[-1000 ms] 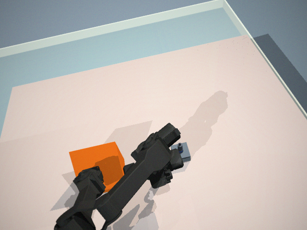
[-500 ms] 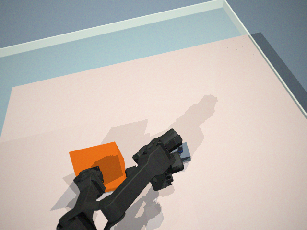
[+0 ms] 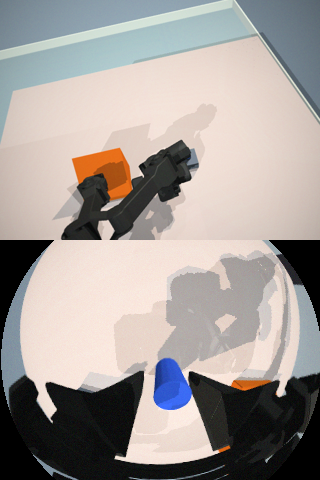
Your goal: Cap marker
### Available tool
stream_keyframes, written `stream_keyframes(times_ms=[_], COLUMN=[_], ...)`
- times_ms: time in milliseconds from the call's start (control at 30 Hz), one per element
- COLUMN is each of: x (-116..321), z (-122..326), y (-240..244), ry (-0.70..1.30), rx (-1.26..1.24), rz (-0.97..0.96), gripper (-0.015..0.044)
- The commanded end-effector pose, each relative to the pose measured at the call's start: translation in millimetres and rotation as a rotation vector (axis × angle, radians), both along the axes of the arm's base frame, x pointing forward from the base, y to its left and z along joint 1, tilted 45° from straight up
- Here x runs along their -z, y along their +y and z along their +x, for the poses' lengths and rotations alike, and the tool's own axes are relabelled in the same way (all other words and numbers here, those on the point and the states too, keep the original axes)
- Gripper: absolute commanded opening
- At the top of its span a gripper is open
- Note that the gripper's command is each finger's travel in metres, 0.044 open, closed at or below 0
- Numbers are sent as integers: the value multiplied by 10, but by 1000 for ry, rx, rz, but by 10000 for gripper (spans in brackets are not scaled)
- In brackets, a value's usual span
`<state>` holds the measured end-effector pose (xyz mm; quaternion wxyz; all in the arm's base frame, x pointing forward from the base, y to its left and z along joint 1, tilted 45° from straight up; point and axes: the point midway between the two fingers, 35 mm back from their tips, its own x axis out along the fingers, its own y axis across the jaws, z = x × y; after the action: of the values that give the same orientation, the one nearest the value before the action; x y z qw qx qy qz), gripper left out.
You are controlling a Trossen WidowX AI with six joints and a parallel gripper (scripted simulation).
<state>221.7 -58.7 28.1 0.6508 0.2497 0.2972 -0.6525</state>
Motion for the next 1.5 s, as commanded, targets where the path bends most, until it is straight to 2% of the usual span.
stream_keyframes(times_ms=[0,33,333,433,1167,1467], x=[21,21,21,-2,-393,-403], z=[-21,-21,-11,-5,9,135], y=[-19,-19,-19,8,405,502], ry=[8,8,8,8,8,10], rx=[-4,-4,-4,-4,-4,-11], rz=[-5,-5,-5,-4,-3,6], gripper=[164,138,78,0,0,0])
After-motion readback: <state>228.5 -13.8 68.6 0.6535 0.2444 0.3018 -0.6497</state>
